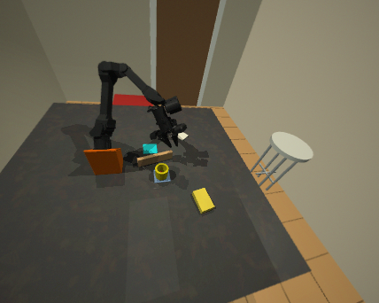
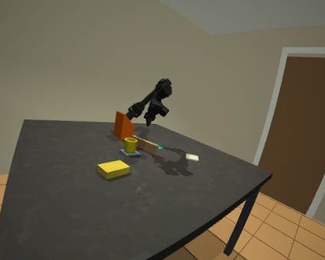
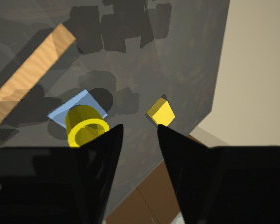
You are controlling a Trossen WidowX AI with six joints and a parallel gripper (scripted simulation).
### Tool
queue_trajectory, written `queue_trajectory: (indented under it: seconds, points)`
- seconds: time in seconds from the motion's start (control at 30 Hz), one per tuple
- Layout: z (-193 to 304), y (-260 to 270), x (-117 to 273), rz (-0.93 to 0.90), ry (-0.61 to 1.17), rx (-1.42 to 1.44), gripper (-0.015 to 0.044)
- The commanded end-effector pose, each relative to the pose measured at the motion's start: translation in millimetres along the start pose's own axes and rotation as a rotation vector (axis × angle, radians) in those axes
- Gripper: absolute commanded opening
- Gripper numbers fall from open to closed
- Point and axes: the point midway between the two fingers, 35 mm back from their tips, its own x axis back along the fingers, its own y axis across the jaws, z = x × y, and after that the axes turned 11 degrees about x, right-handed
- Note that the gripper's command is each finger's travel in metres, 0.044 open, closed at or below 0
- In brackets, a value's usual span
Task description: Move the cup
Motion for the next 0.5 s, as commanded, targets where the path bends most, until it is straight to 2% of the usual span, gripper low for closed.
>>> queue_trajectory:
  seconds: [0.0,0.17,0.47]
  points:
    - [41,49,-37,-0.332,-0.139,0.133,0.0167]
    - [58,87,-51,-0.504,-0.338,0.176,0.0167]
    - [57,90,-50,-0.51,-0.349,0.177,0.0167]
